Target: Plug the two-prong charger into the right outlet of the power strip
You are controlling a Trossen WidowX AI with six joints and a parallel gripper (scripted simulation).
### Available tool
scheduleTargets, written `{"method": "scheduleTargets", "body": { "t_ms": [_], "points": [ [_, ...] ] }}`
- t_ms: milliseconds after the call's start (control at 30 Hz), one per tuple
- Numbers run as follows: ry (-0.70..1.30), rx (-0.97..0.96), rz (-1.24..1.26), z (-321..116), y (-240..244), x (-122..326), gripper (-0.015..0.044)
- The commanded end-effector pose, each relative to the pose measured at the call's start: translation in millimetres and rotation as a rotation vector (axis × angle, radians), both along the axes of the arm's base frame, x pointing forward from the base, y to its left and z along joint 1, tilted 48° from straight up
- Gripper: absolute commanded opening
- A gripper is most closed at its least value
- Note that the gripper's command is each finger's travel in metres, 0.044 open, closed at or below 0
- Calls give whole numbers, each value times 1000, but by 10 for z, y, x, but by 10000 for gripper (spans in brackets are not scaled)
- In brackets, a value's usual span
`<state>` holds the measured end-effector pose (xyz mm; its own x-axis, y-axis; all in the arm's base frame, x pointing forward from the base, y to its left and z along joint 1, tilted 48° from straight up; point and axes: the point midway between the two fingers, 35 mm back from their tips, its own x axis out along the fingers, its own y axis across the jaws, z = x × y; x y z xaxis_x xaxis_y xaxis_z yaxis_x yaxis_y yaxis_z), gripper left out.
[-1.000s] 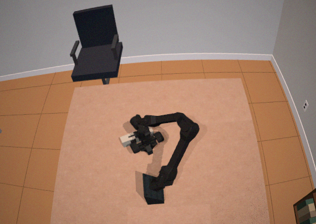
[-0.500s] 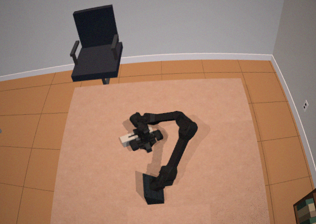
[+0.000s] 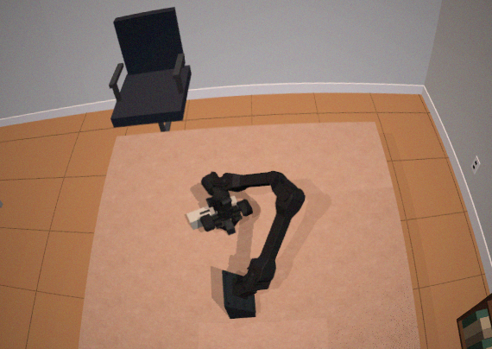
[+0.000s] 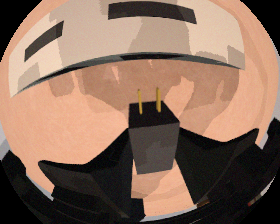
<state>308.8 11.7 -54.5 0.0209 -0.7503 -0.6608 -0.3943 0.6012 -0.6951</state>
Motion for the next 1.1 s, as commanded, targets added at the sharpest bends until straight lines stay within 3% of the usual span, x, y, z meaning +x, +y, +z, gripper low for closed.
{"method": "scheduleTargets", "body": {
  "t_ms": [0,1067],
  "points": [
    [-12,-1,-6,-7,9,65,0],
    [-16,-1,-10,-18,16,115,0]
  ]
}}
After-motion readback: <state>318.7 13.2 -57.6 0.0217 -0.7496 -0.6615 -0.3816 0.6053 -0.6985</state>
